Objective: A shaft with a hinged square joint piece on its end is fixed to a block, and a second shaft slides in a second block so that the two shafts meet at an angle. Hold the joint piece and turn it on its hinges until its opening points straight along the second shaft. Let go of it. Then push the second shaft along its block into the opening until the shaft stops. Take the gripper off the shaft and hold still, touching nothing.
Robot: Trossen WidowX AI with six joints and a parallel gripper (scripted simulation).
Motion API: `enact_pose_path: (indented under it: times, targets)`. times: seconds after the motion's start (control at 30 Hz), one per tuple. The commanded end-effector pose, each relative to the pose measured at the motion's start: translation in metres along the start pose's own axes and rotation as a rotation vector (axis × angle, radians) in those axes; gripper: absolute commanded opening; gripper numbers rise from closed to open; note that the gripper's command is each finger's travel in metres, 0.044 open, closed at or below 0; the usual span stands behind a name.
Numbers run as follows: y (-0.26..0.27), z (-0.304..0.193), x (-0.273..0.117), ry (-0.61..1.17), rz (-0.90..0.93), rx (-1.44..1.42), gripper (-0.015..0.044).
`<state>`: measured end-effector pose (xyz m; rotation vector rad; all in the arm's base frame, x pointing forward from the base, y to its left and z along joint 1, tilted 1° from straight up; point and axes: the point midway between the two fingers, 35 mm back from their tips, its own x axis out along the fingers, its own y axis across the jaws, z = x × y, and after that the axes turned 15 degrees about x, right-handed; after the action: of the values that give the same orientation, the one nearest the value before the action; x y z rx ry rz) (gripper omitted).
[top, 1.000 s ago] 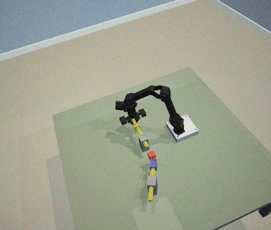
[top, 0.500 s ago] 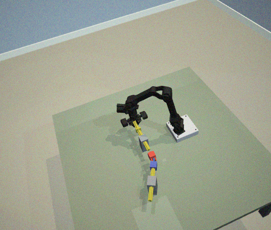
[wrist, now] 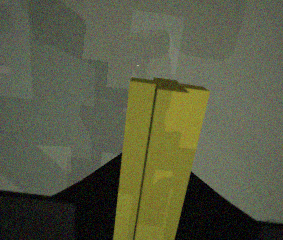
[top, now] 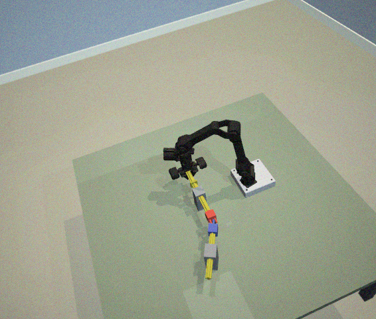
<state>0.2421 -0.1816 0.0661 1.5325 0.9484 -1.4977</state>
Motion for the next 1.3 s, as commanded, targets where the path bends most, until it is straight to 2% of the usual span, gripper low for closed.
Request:
enact_pose_path:
  times: [0.0,0.8,1.27]
  targets:
    - [-0.001,-0.006,0.000,-0.002,0.001,0.004,0.0000]
    - [-0.011,-0.041,0.001,0.000,0.000,0.004,0.0000]
    - [-0.010,-0.039,0.000,-0.007,0.001,0.007,0.0000]
